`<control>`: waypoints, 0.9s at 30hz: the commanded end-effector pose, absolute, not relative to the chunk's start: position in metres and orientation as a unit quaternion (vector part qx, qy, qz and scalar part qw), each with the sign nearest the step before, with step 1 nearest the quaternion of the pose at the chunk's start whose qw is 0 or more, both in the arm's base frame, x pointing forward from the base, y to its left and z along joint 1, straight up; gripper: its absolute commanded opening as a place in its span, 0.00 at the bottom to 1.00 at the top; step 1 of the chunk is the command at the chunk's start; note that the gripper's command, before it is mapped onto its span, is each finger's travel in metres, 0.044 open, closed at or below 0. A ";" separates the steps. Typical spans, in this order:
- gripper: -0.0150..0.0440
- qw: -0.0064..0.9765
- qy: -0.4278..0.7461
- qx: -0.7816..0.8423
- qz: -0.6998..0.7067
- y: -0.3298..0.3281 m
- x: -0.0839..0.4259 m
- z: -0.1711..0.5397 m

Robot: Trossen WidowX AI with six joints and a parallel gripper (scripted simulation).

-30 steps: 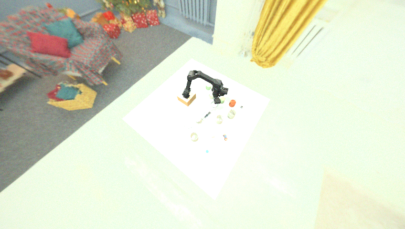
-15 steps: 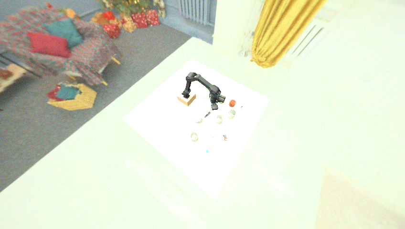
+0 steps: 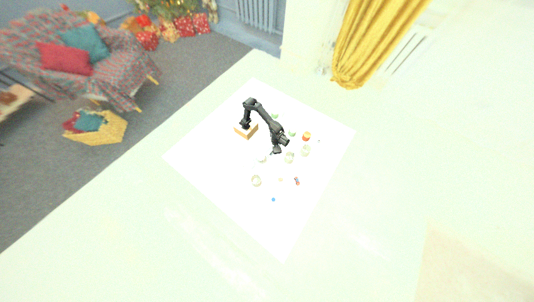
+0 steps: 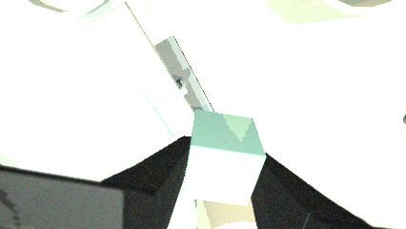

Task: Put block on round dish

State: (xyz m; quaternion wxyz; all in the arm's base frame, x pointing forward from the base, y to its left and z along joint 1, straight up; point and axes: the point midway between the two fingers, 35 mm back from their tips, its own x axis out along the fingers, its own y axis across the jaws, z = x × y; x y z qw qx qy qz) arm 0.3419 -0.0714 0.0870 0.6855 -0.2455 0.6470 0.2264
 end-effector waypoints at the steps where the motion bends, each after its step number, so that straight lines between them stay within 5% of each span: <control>1: 0.25 0.684 0.647 -0.252 0.225 -0.092 0.337 0.082; 27: 0.25 0.680 0.666 -0.235 0.197 -0.220 0.262 0.046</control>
